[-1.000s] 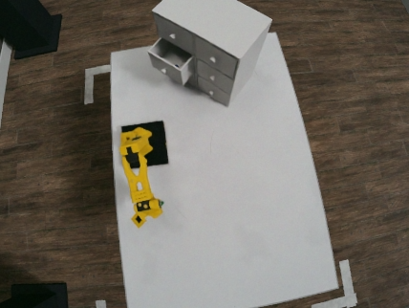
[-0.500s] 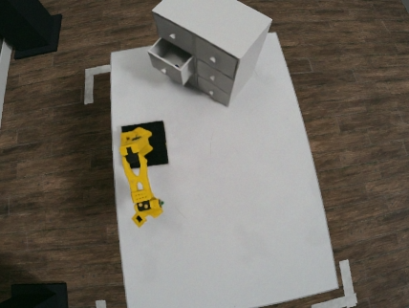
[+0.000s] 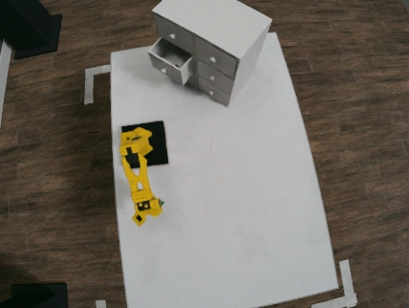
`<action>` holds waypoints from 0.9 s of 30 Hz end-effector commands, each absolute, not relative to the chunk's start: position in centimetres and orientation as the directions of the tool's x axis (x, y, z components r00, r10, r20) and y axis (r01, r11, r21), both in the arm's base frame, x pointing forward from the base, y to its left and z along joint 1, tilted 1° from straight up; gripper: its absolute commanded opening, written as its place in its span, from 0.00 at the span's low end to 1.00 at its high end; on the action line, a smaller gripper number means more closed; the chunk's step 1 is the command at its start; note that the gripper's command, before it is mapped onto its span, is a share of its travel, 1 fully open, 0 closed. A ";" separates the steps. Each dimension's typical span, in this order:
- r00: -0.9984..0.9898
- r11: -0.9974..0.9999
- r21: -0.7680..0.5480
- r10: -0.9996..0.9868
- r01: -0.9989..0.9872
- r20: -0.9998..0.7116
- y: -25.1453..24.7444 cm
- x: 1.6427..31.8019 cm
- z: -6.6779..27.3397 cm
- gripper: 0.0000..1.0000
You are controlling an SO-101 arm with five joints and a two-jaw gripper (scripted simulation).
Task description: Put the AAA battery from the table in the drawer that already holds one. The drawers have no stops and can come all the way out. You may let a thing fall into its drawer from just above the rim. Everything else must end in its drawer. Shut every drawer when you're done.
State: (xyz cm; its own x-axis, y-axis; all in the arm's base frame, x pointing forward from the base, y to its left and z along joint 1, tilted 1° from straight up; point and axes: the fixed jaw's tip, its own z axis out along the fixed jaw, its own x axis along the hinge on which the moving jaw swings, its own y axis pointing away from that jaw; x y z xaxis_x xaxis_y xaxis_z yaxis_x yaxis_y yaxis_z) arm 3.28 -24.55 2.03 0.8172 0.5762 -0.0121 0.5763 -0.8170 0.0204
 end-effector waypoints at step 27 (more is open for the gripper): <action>0.824 -0.824 0.012 0.566 0.566 -0.007 -24.7 3.2 -0.1 0.19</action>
State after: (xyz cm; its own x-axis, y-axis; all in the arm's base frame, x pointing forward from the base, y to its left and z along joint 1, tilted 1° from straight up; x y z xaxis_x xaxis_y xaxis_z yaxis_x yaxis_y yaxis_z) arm 3.32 -24.96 0.81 0.8173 0.5759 -0.0202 0.5762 -0.8165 0.0355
